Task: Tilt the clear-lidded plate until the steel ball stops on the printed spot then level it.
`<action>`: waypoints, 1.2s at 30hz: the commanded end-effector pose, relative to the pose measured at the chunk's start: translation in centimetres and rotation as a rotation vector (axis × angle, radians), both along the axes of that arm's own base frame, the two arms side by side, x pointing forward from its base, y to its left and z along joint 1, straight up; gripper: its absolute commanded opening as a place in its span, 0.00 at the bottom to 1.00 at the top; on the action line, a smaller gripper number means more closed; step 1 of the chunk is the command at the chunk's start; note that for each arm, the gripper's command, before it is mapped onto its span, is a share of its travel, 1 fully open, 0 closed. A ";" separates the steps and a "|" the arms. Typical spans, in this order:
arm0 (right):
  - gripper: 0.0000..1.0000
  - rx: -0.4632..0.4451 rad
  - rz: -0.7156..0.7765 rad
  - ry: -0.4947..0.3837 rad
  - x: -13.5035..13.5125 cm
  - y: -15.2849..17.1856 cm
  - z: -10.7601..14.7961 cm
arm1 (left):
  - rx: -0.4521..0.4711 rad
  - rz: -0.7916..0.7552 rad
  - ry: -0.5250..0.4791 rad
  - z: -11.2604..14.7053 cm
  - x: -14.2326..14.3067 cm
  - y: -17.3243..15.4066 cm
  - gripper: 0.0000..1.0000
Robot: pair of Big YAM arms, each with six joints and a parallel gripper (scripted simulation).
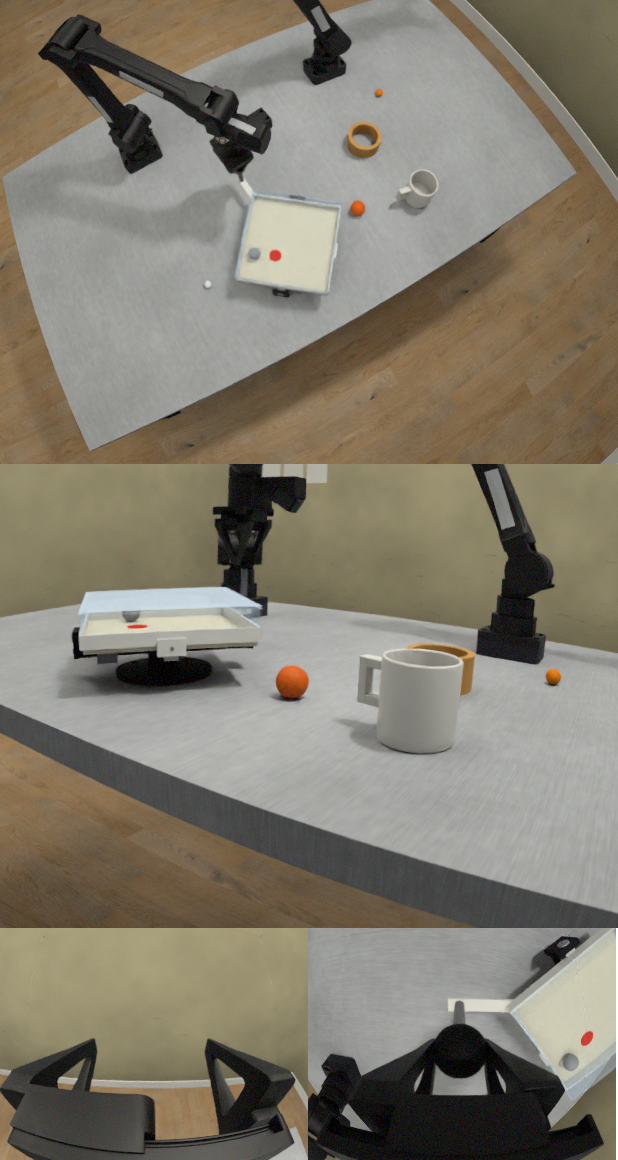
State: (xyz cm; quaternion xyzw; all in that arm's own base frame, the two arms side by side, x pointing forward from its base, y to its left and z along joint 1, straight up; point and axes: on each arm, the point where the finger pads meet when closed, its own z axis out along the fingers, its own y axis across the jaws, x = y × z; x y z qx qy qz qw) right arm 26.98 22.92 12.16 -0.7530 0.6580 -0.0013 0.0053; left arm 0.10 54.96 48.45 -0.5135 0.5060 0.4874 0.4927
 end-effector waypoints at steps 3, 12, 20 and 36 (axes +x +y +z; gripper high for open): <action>0.00 0.010 -0.005 -0.009 0.3 -0.7 -0.2 | 0.039 0.009 0.013 1.6 -0.7 -0.5 1.00; 0.00 0.002 -0.005 -0.007 0.2 -1.4 0.2 | 0.039 0.009 0.013 1.6 -0.7 -0.5 1.00; 0.00 0.001 -0.005 -0.006 0.2 -1.5 0.1 | 0.039 0.009 0.013 1.6 -0.7 -0.5 1.00; 0.00 -0.021 -0.014 0.022 0.0 -1.3 -0.7 | 0.039 0.009 0.013 1.6 -0.7 -0.5 1.00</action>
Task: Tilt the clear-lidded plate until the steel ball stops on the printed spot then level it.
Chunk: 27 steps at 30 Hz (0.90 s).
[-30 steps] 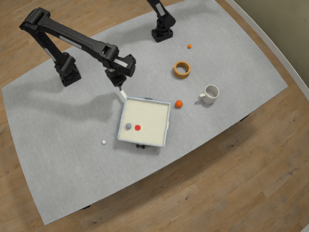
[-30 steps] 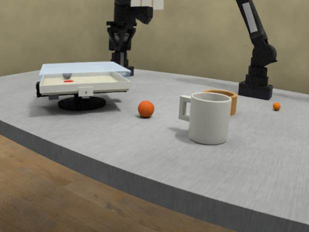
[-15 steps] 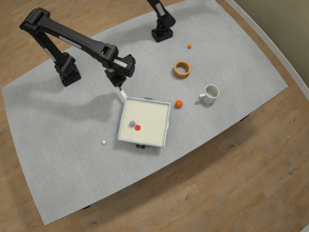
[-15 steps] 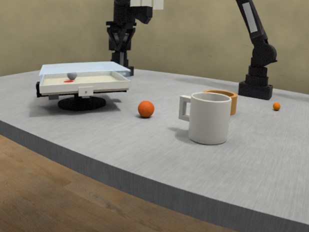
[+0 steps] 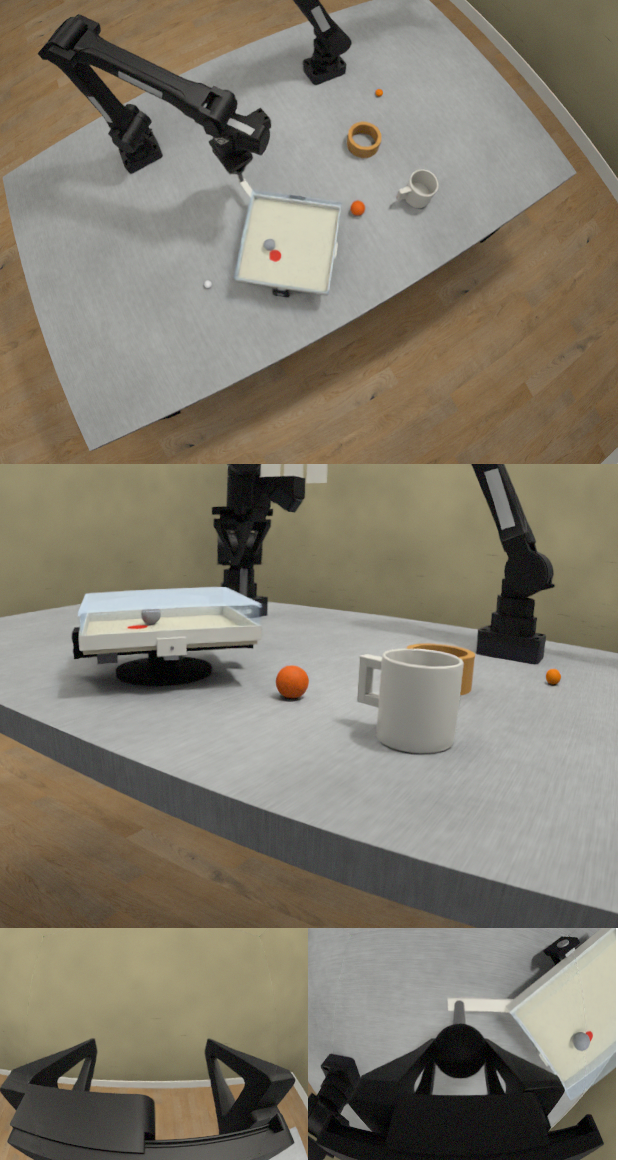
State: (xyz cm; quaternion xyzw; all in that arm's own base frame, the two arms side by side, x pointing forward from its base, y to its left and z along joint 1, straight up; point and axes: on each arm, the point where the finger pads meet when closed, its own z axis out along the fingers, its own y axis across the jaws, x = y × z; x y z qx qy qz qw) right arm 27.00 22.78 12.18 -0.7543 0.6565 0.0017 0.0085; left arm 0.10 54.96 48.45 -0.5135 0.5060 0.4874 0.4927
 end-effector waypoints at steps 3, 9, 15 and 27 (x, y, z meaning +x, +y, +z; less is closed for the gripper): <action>0.00 -0.032 -0.025 0.025 -0.1 -1.1 -0.8 | 0.039 0.009 0.013 1.6 -0.7 -0.5 1.00; 0.00 -0.032 -0.029 0.025 -0.1 -0.9 -0.8 | 0.039 0.009 0.013 1.6 -0.7 -0.5 1.00; 0.00 -0.032 -0.020 0.024 -0.3 -0.5 -0.8 | 0.039 0.009 0.013 1.6 -0.7 -0.5 1.00; 0.00 0.005 -0.009 -0.019 1.2 1.5 1.5 | 0.039 0.009 0.013 1.6 -0.7 -0.5 1.00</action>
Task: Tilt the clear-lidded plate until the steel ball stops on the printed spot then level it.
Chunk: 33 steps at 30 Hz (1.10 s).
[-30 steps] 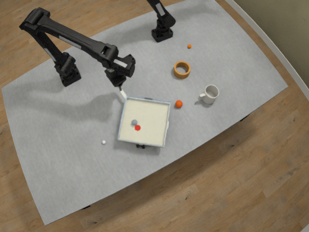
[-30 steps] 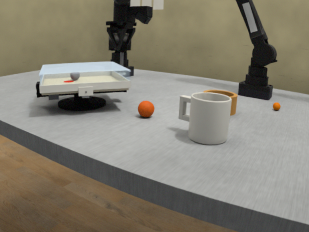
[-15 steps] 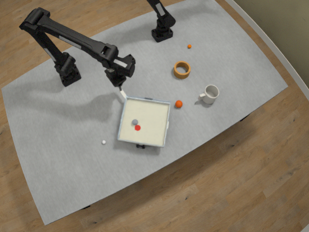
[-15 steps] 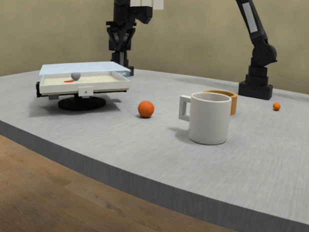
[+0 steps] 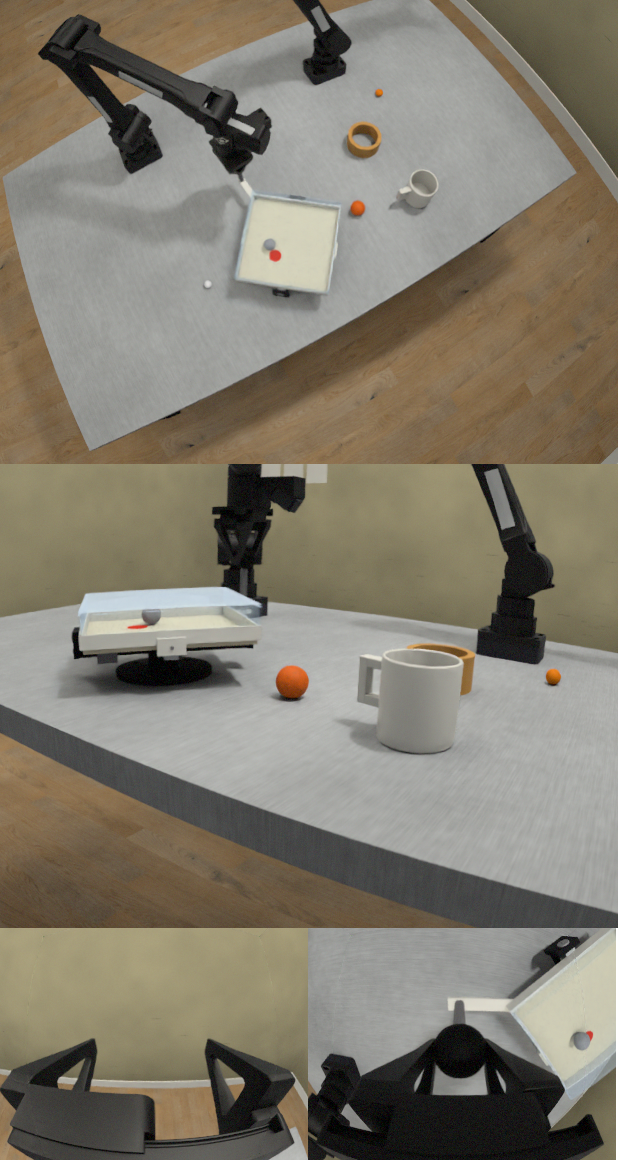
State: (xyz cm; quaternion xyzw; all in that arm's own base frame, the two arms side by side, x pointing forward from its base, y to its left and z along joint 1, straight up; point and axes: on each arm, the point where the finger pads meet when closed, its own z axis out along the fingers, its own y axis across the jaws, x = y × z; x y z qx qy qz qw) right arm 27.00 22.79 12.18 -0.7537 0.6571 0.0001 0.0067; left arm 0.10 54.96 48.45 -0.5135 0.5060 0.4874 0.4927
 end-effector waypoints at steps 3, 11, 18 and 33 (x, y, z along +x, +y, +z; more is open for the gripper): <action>0.00 0.010 -0.007 -0.019 1.2 1.6 1.6 | 0.039 0.009 0.013 1.6 -0.7 -0.5 1.00; 0.00 0.012 -0.006 -0.017 1.2 1.8 1.8 | 0.039 0.009 0.013 1.6 -0.7 -0.5 1.00; 0.00 0.013 -0.006 -0.017 1.2 2.0 1.9 | 0.039 0.009 0.013 1.6 -0.7 -0.5 1.00; 0.00 0.014 -0.006 -0.016 1.2 2.1 1.9 | 0.039 0.009 0.013 1.6 -0.7 -0.5 1.00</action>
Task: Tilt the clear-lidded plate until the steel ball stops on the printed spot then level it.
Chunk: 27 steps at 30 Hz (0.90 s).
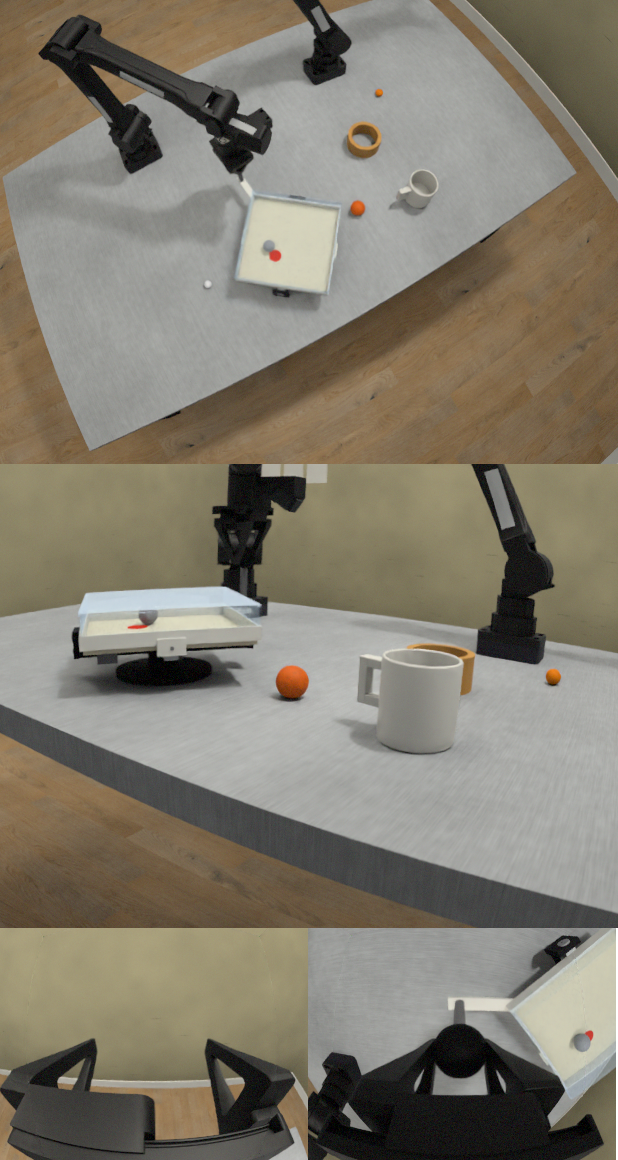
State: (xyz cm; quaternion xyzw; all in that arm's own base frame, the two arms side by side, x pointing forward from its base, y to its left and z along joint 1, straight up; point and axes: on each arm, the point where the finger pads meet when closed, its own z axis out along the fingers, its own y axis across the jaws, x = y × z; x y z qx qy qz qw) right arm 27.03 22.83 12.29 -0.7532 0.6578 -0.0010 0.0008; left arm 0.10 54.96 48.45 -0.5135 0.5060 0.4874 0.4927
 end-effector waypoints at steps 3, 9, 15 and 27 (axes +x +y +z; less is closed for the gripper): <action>0.00 0.024 -0.005 -0.022 1.2 2.1 1.7 | 0.039 0.009 0.013 1.6 -0.7 -0.5 1.00; 0.00 0.024 -0.005 -0.022 1.1 2.2 1.7 | 0.039 0.009 0.013 1.6 -0.7 -0.5 1.00; 0.00 0.026 -0.005 -0.024 1.2 2.3 1.7 | 0.039 0.009 0.013 1.6 -0.7 -0.5 1.00; 0.00 0.030 -0.005 -0.026 1.2 2.5 1.7 | 0.039 0.009 0.013 1.6 -0.7 -0.5 1.00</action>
